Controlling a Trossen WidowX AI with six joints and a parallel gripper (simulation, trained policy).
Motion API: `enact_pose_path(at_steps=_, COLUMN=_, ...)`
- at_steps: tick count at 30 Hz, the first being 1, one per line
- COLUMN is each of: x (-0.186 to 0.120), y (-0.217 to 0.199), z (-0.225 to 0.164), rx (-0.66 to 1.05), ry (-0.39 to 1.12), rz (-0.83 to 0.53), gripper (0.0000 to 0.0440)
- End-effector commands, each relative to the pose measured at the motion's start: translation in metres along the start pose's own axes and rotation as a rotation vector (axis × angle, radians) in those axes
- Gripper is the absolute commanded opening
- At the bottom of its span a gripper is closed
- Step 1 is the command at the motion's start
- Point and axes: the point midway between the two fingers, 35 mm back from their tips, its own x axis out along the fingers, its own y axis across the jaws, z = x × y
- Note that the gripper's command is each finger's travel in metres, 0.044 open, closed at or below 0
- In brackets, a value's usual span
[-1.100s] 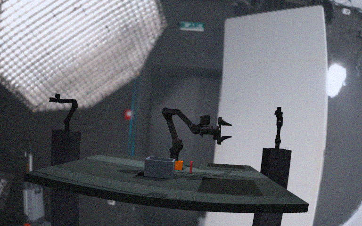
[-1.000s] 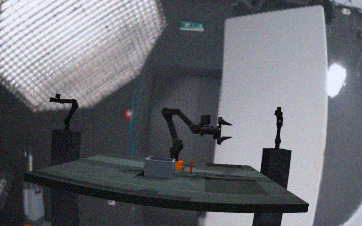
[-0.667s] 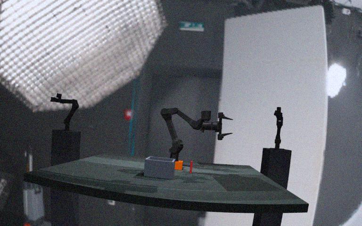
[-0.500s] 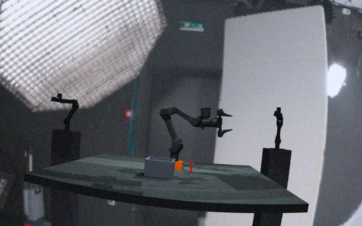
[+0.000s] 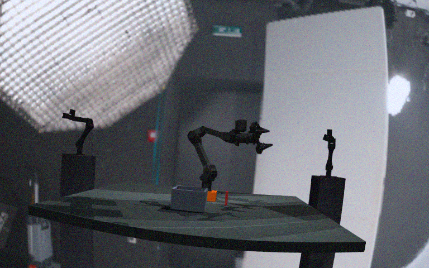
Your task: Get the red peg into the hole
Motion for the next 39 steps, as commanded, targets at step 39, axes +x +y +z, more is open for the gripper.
enact_pose_path(at_steps=39, x=-0.059, y=0.023, z=-0.159, rx=1.144, ry=0.786, rz=-0.230, gripper=0.0440)
